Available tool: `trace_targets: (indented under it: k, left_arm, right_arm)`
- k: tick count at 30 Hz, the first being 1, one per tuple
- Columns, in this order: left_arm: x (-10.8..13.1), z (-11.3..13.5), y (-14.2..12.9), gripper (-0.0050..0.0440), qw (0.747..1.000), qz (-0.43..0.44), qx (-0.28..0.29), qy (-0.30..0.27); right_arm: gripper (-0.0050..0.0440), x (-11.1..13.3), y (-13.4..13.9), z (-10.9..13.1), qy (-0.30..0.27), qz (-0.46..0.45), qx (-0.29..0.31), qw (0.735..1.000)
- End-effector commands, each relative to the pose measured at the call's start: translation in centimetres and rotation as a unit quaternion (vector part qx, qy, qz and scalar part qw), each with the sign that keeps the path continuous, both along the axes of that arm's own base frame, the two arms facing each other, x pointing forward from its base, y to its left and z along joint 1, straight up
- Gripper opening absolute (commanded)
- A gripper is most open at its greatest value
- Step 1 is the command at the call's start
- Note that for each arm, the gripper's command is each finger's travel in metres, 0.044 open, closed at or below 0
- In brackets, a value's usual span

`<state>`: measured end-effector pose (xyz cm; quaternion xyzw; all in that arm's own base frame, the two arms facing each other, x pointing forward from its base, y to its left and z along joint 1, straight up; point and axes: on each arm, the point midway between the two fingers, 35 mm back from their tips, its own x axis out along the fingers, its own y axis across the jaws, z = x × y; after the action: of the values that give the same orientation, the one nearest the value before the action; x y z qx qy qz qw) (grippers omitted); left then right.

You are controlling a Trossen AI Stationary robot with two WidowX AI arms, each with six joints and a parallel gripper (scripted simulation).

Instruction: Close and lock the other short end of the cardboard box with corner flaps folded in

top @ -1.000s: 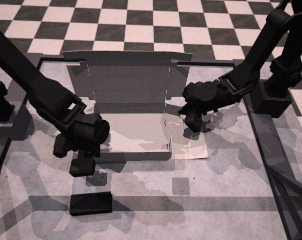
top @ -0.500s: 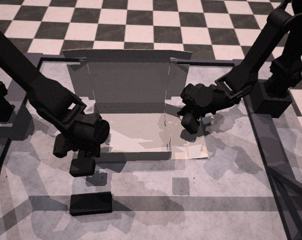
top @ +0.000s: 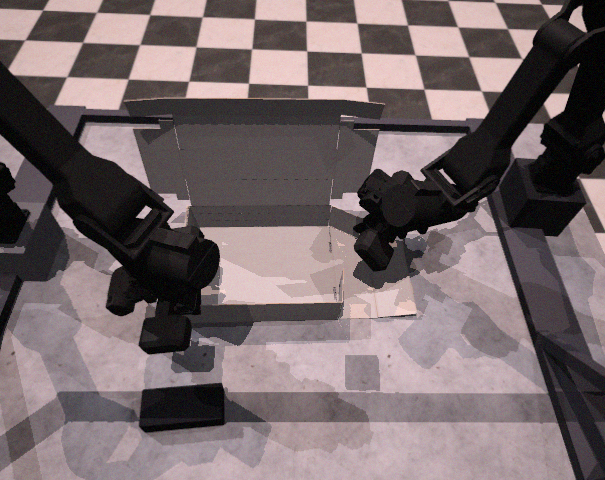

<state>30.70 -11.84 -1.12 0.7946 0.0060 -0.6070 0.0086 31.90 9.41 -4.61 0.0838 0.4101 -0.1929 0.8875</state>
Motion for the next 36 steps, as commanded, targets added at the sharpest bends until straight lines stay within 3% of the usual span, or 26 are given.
trace_targets:
  k: [1,5,36]
  left_arm:
    - [0.4,0.6,-0.1,0.0004,1.000,-0.001,-0.003,-0.010]
    - [0.4,0.6,-0.1,0.0004,1.000,-0.001,-0.003,-0.010]
    - [0.4,0.6,-0.1,0.0004,1.000,-0.001,-0.003,-0.010]
  right_arm:
    - [0.0000,0.8,0.6,0.5,-0.008,-0.005,0.011,1.000]
    - [0.0000,1.1,1.0,0.6,0.004,-0.054,0.018,0.998]
    - [0.0000,2.1,1.8,0.8,0.018,-0.123,0.030,0.992]
